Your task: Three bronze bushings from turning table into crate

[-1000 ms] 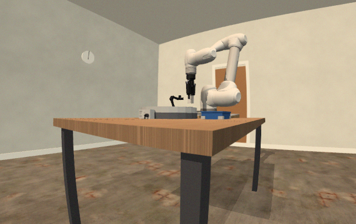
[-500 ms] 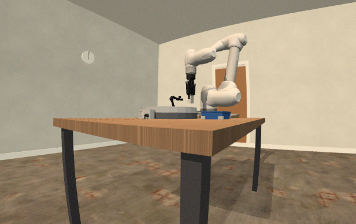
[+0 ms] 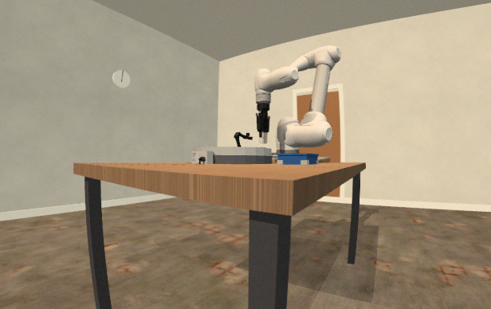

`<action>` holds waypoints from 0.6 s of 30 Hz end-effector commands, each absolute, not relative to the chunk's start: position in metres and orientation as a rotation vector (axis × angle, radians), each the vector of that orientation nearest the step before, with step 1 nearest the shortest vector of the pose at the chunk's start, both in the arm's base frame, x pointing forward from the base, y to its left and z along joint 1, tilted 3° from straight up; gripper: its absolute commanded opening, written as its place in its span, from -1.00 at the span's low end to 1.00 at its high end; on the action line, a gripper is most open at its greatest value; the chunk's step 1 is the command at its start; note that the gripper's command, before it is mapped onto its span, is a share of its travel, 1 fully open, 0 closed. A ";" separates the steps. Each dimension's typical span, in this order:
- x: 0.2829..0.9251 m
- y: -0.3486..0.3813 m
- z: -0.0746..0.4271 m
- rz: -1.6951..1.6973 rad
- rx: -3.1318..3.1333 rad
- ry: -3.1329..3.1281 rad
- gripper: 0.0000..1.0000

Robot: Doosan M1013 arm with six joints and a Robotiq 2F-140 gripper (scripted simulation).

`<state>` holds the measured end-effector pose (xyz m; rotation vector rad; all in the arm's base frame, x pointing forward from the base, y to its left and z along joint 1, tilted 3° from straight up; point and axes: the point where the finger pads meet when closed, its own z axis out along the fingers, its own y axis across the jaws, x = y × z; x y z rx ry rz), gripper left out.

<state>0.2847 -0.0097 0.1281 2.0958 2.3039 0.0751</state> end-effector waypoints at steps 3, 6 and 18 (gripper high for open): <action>0.286 -0.009 0.110 0.075 2.096 2.304 -0.45; 0.286 -0.009 0.109 0.075 2.096 2.304 -0.45; 0.286 -0.009 0.109 0.075 2.096 2.304 -0.45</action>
